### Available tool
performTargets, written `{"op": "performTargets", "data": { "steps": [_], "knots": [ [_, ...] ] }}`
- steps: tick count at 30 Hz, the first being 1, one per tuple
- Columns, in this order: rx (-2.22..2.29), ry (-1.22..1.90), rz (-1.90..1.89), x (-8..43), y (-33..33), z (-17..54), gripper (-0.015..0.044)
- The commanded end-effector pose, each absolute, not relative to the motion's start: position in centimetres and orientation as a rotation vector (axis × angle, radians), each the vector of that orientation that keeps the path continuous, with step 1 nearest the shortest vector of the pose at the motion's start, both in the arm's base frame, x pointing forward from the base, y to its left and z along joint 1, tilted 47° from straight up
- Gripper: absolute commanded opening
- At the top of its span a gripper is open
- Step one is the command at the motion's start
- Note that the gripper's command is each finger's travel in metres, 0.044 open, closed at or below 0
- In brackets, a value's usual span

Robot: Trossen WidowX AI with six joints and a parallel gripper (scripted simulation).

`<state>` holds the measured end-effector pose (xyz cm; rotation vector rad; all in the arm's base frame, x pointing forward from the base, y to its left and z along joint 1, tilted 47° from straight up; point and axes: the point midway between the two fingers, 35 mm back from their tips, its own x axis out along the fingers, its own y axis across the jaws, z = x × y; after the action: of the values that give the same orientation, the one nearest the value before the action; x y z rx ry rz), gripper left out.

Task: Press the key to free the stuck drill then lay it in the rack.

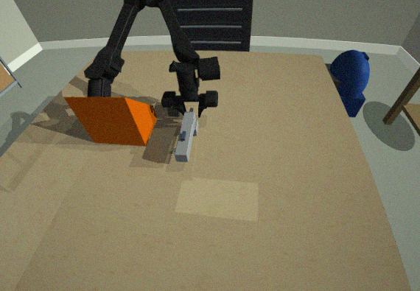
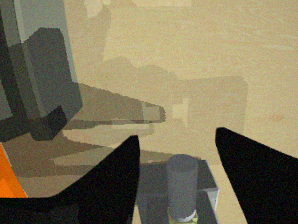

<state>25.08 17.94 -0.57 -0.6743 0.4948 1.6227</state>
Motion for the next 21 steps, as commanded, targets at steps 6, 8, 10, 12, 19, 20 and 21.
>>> {"op": "performTargets", "data": {
  "steps": [6,8,10,12,19,20,21],
  "knots": [
    [-0.675,0.495,1.624,25.07,17.94,-0.56,0.0033],
    [-0.675,0.495,1.624,25.07,17.94,-0.56,0.0020],
    [-0.675,0.495,1.624,25.07,17.94,-0.56,0.0006],
    [-0.675,0.495,1.624,25.07,17.94,-0.56,0.0000],
    [-0.672,0.504,1.624,24.88,18.44,-0.03,0.0000],
    [-0.672,0.504,1.624,24.86,18.53,0.07,0.0000],
    [-0.672,0.504,1.624,24.84,18.63,0.17,0.0000]
  ]
}}
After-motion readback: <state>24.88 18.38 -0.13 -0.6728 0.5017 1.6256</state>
